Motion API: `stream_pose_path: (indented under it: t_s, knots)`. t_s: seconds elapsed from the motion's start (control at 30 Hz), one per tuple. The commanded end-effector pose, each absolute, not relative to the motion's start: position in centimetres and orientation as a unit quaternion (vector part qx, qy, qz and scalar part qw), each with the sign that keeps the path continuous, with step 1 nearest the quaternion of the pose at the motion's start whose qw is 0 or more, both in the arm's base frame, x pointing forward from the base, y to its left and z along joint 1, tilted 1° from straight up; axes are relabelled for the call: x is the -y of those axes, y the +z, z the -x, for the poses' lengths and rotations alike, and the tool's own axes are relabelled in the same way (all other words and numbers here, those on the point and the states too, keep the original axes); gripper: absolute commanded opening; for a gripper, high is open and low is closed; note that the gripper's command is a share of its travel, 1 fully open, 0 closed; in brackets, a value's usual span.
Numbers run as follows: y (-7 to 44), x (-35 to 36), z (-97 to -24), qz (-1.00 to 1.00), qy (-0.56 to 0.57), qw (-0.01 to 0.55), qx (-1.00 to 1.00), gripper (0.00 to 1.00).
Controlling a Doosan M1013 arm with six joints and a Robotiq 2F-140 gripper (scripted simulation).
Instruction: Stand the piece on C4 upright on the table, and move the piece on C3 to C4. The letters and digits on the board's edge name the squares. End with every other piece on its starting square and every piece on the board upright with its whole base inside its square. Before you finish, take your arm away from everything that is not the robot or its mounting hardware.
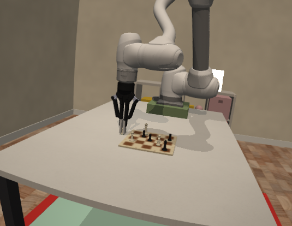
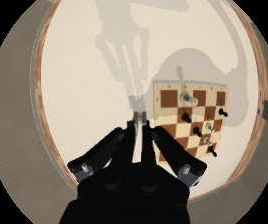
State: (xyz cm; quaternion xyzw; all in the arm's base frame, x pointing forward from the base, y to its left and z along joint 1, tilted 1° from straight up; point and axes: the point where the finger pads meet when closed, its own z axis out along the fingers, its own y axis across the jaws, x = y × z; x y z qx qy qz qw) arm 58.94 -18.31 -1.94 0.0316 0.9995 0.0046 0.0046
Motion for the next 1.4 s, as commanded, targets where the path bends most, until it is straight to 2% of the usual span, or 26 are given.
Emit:
stream_pose_path:
  t_s: [0.0, 0.3, 0.33, 0.47, 0.5, 0.57, 0.6, 0.67, 0.7, 0.77, 0.8, 1.37]
  knots:
    - [-1.93, 18.31, -58.94, -0.032, 0.005, 0.005, -0.999, 0.00]
    - [-1.93, 18.31, -58.94, -0.032, 0.005, 0.005, -0.999, 0.00]
    - [-1.93, 18.31, -58.94, -0.032, 0.005, 0.005, -0.999, 0.04]
    - [-1.93, 18.31, -58.94, -0.032, 0.005, 0.005, -0.999, 0.04]
    - [-1.93, 18.31, -58.94, -0.032, 0.005, 0.005, -0.999, 0.08]
    - [-1.93, 18.31, -58.94, -0.032, 0.005, 0.005, -0.999, 0.08]
    - [-1.93, 18.31, -58.94, -0.032, 0.005, 0.005, -0.999, 0.12]
    - [-1.93, 18.31, -58.94, -0.032, 0.005, 0.005, -0.999, 0.12]
    - [-1.93, 18.31, -58.94, -0.032, 0.005, 0.005, -0.999, 0.16]
    - [-1.93, 18.31, -58.94, -0.032, 0.005, 0.005, -0.999, 0.16]
    - [-1.93, 18.31, -58.94, -0.032, 0.005, 0.005, -0.999, 0.20]
    - [-1.21, 18.32, -58.94, -0.032, 0.005, 0.005, -0.999, 0.20]
